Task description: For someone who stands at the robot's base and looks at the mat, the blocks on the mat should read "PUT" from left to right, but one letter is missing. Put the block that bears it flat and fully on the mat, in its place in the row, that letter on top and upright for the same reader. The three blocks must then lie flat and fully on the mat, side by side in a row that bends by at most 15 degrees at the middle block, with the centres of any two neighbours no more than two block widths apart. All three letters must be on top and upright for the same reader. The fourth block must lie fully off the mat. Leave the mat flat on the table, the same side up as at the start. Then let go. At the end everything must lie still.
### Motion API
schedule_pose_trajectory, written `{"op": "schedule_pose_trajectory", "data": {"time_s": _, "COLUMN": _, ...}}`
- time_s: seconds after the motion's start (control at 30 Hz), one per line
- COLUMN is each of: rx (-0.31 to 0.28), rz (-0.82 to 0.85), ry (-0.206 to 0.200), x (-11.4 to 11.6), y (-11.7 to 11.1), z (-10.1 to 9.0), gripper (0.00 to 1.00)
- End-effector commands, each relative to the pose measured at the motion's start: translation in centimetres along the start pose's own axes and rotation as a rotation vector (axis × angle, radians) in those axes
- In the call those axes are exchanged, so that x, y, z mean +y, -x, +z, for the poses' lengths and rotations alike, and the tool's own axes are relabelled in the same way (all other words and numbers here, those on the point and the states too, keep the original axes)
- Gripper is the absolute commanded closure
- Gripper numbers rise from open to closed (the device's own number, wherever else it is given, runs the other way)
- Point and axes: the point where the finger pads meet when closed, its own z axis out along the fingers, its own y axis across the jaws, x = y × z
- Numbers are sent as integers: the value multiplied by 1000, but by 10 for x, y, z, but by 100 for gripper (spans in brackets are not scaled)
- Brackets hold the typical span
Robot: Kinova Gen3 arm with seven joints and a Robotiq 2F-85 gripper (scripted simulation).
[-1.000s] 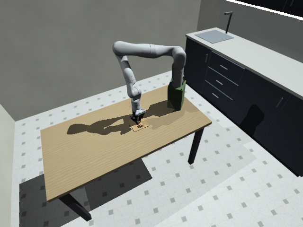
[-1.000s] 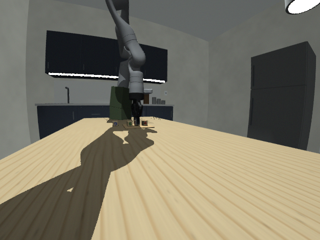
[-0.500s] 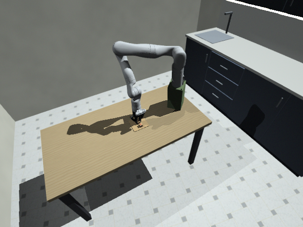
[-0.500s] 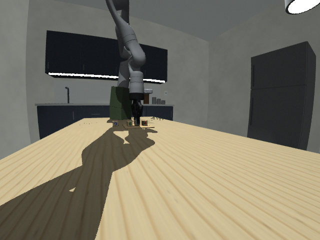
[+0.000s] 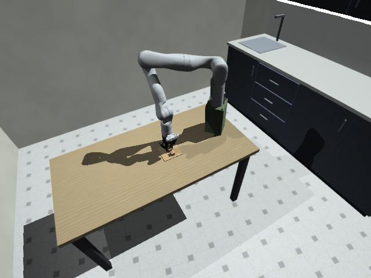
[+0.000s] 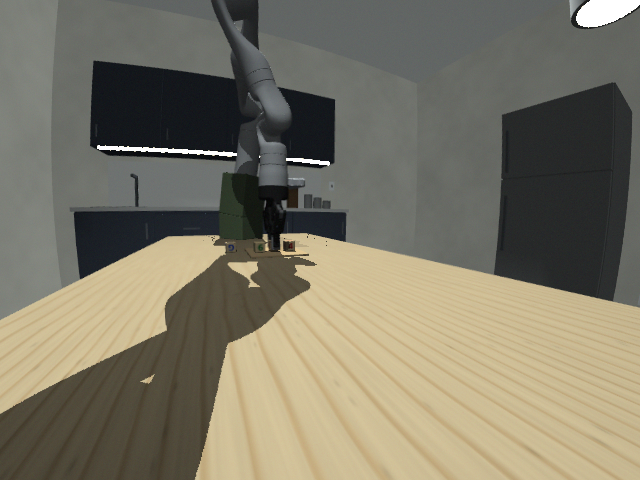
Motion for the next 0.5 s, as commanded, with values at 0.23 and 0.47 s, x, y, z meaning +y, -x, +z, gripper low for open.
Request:
{"op": "schedule_pose_trajectory", "data": {"time_s": 0.23, "rx": -7, "rz": 0, "ry": 5, "x": 2, "y": 0, "z": 0, "gripper": 79}}
{"op": "schedule_pose_trajectory", "data": {"time_s": 0.47, "rx": -7, "rz": -1, "ry": 4, "x": 1, "y": 0, "z": 0, "gripper": 79}}
